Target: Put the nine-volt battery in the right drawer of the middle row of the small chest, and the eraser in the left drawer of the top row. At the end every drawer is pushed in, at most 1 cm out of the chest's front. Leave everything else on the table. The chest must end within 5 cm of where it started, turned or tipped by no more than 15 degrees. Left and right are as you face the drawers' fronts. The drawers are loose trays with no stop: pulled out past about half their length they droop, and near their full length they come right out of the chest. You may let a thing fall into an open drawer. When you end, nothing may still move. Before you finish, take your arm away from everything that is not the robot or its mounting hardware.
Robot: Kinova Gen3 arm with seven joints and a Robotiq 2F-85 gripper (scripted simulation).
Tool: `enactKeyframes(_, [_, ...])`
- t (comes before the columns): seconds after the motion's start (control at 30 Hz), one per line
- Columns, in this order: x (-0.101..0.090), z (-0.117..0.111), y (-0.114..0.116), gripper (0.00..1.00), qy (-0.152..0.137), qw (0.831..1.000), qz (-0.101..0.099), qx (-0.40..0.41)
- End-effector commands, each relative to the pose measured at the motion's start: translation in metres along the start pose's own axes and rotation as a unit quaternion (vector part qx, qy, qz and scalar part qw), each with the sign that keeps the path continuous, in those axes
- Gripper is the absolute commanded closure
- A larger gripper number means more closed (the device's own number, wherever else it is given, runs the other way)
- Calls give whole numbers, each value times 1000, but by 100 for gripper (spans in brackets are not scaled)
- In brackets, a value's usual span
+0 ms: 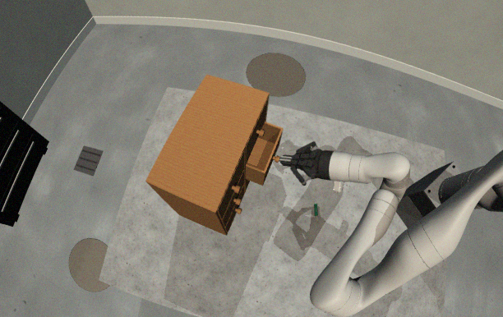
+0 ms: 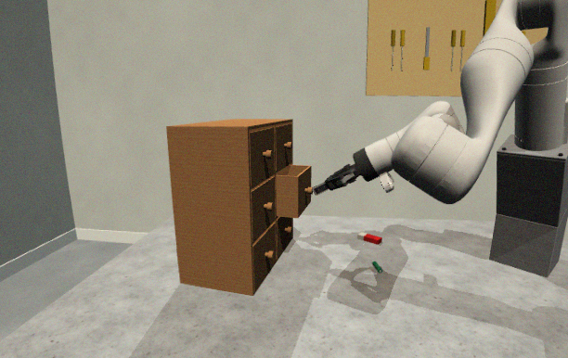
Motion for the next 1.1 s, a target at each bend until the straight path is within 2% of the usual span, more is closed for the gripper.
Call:
enactKeyframes(0.0, [5, 5, 2, 100, -4, 1000, 2, 2])
enactKeyframes(0.57, [27, 18, 3, 100, -4, 1000, 2, 2])
enactKeyframes(1.07, [39, 25, 3, 100, -4, 1000, 2, 2])
Point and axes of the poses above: the point where the finger pads meet when closed, its own x axis out along the fingers, its own y axis across the jaws, z = x × y, the point moved 1 cm from there along -x, back along the fingers, and after that the axes turned 4 degrees about x, right-handed, at the moved point
